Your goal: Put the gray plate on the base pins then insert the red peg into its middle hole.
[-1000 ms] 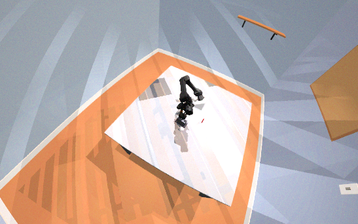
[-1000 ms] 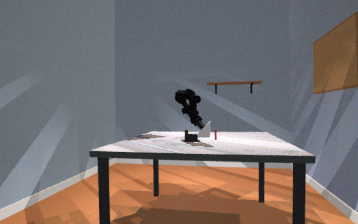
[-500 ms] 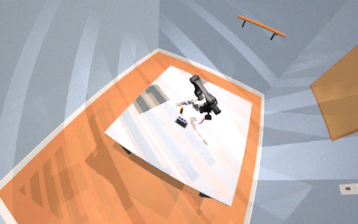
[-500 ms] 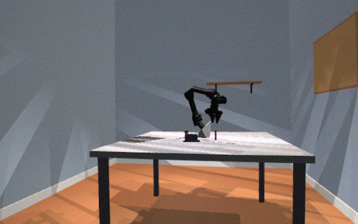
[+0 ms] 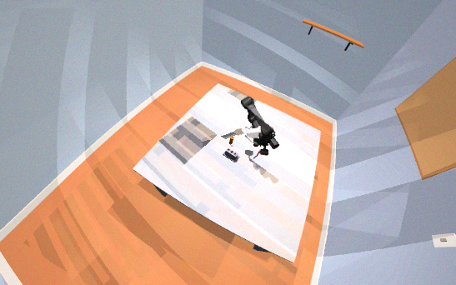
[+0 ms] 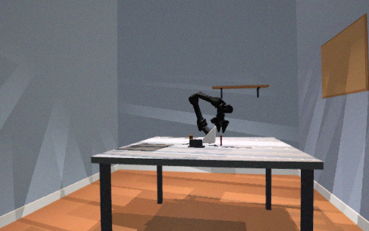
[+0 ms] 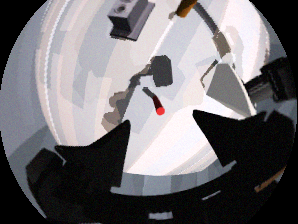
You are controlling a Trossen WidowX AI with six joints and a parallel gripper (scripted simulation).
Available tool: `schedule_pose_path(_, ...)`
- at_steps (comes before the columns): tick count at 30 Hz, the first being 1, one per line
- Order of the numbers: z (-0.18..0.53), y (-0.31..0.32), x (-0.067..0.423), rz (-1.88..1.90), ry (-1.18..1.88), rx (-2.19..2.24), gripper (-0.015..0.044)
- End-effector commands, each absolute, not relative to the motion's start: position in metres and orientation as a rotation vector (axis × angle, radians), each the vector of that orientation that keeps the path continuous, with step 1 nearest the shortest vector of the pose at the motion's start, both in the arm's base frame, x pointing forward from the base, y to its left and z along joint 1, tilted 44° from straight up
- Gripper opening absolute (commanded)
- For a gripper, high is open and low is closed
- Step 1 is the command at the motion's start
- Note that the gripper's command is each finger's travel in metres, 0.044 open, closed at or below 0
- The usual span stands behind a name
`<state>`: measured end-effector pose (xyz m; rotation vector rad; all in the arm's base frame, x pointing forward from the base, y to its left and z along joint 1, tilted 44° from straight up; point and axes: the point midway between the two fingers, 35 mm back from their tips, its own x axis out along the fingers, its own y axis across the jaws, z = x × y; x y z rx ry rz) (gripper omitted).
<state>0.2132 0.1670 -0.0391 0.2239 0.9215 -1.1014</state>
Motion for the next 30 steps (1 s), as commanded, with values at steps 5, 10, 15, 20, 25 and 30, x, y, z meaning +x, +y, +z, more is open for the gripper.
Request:
schedule_pose_path(5, -0.048, 0.16, 0.214, -1.099, 0.92, 0.212, 0.044)
schedule_pose_path(10, -0.054, 0.154, 0.215, -1.099, 0.92, 0.212, 0.044)
schedule_pose_path(15, -0.061, 0.149, 0.217, -1.099, 0.92, 0.212, 0.044)
schedule_pose_path(20, -0.067, 0.143, 0.218, -1.099, 0.92, 0.212, 0.044)
schedule_pose_path(25, -0.072, 0.138, 0.219, -1.099, 0.919, 0.212, 0.044)
schedule_pose_path(30, -0.078, 0.132, 0.22, -1.099, 0.919, 0.212, 0.044)
